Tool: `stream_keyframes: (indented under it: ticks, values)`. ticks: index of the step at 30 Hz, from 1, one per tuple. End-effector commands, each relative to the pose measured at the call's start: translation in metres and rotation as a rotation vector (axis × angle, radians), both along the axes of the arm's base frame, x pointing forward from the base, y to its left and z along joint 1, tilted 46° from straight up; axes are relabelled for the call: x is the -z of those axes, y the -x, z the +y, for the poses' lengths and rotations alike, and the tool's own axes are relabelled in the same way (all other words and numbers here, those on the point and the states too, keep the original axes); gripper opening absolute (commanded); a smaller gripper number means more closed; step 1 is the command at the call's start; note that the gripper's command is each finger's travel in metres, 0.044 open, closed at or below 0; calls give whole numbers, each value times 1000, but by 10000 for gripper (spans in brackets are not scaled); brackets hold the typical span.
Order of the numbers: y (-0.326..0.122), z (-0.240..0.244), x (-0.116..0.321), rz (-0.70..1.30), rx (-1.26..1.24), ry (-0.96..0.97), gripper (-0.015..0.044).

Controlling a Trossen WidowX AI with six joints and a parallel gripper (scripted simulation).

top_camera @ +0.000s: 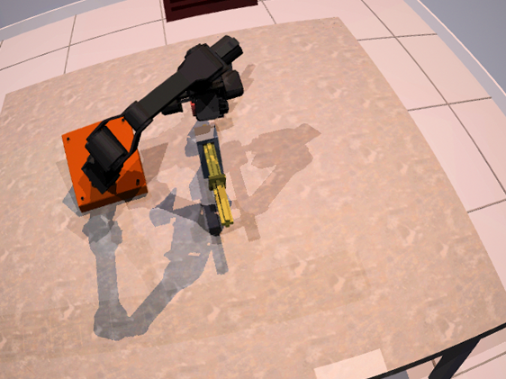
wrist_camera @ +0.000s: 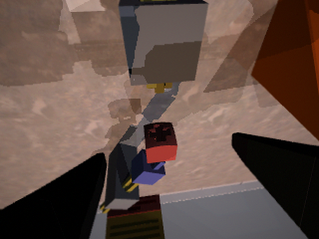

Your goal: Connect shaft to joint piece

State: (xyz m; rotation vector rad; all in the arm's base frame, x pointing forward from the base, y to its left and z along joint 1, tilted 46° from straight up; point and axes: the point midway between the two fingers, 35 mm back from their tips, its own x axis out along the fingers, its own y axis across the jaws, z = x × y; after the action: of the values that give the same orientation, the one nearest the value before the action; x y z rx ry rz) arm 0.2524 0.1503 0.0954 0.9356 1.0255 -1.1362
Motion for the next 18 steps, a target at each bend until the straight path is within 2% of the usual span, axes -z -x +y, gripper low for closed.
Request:
stream_keyframes:
  ticks: [1, 9, 18]
  values:
    - [-13, -23, -27, -14, -73, 21, 440]
    - [-28, -94, -94, 13, -303, 134, 440]
    - [-8, -170, -161, 99, -520, 279, 440]
